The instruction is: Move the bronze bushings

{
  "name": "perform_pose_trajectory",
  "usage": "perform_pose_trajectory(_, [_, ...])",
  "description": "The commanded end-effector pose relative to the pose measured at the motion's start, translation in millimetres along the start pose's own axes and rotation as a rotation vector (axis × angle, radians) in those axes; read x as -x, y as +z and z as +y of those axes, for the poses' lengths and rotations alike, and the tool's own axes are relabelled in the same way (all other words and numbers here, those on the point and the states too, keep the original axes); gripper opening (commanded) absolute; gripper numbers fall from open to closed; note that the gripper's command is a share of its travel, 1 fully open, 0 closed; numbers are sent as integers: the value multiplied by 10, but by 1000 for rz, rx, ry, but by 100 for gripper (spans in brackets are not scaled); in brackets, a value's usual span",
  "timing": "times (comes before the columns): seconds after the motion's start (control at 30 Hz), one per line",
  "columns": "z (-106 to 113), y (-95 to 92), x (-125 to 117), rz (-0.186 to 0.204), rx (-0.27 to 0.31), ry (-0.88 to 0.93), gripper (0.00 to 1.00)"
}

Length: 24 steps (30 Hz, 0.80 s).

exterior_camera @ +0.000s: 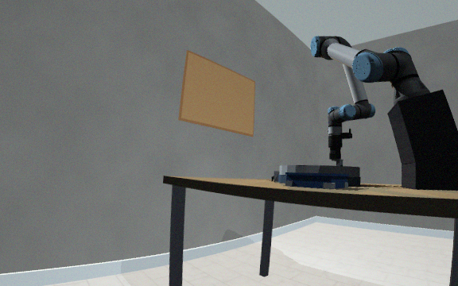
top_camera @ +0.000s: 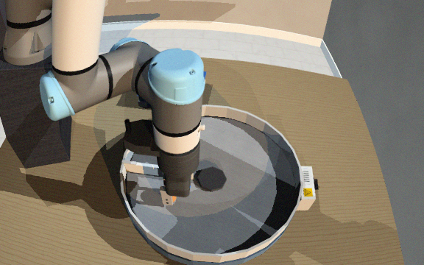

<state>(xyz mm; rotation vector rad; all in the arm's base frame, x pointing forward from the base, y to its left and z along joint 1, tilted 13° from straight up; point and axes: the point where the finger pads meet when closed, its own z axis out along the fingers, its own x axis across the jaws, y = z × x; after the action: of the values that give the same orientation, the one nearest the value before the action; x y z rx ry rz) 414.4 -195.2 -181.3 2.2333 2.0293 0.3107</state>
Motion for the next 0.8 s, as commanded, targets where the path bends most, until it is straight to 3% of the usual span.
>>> perform_pose_trajectory(0.0, [4, -4, 3, -1, 1, 0, 0])
perform_pose_trajectory(0.77, [4, 49, 3, -1, 1, 0, 0])
